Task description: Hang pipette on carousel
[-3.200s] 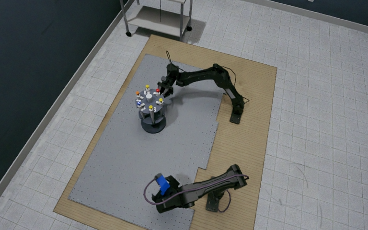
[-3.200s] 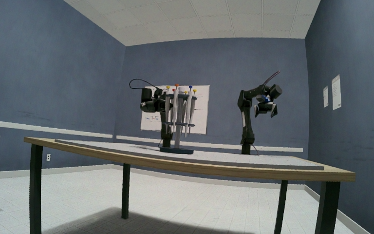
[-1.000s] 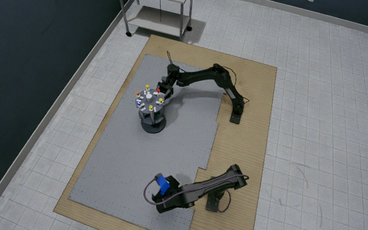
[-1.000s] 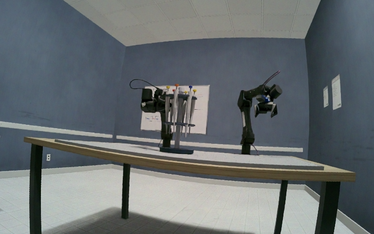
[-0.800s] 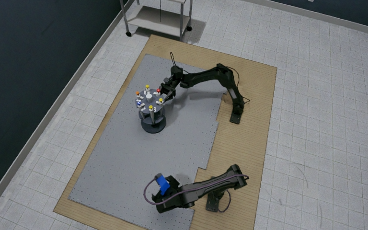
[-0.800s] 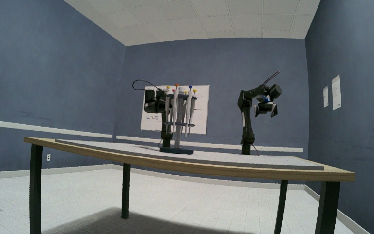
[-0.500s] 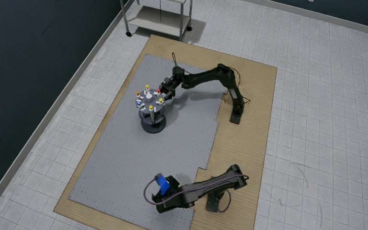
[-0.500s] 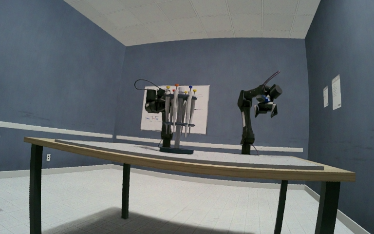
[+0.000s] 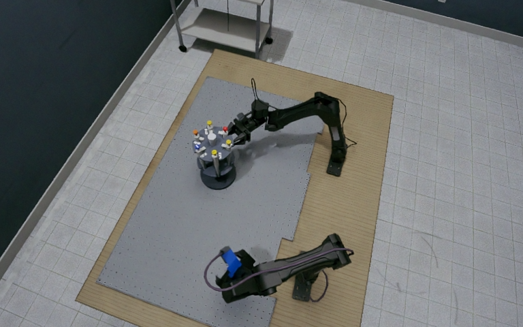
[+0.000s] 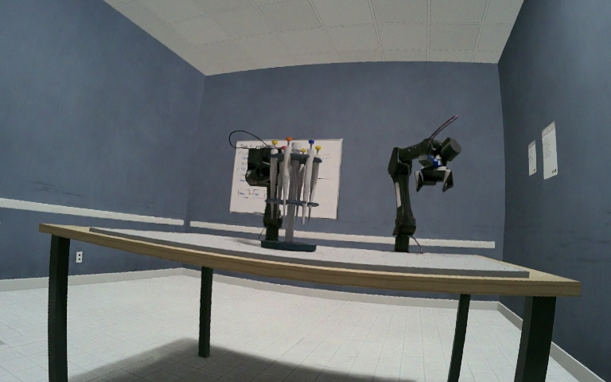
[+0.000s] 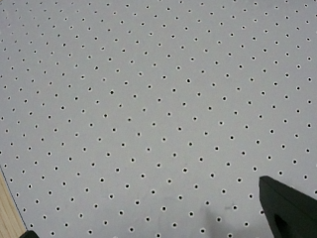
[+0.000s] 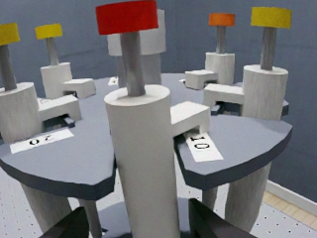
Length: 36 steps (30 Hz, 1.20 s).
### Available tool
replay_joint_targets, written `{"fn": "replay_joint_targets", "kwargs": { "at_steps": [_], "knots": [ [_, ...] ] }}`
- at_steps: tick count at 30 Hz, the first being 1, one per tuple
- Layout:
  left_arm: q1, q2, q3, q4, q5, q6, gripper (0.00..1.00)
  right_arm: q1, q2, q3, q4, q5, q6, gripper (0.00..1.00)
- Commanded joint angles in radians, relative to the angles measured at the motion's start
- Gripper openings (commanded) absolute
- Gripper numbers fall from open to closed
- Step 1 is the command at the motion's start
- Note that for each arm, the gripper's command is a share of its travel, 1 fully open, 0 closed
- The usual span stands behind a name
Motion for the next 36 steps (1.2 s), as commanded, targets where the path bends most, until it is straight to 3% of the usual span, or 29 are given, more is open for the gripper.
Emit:
{"fn": "replay_joint_targets", "kwargs": {
  "at_steps": [1, 7, 18, 24, 36],
  "knots": [
    [0.006, -0.005, 0.014, 0.013, 0.02, 0.009, 1.0, -0.003, -0.007, 0.017, 0.006, 0.029, 0.004, 0.5],
    [0.006, -0.005, 0.014, 0.013, 0.02, 0.009, 1.0, 0.076, -0.108, -0.126, 0.043, 0.297, 0.005, 0.5],
    [0.006, -0.005, 0.014, 0.013, 0.02, 0.009, 1.0, 0.076, -0.09, -0.088, 0.031, 0.333, 0.002, 0.5],
    [0.006, -0.005, 0.014, 0.013, 0.02, 0.009, 1.0, 0.174, -0.156, -0.191, 0.061, 0.62, 0.004, 0.5],
    [0.006, -0.005, 0.014, 0.013, 0.02, 0.009, 1.0, 0.176, -0.123, -0.146, 0.05, 0.656, 0.002, 0.5]
  ]
}}
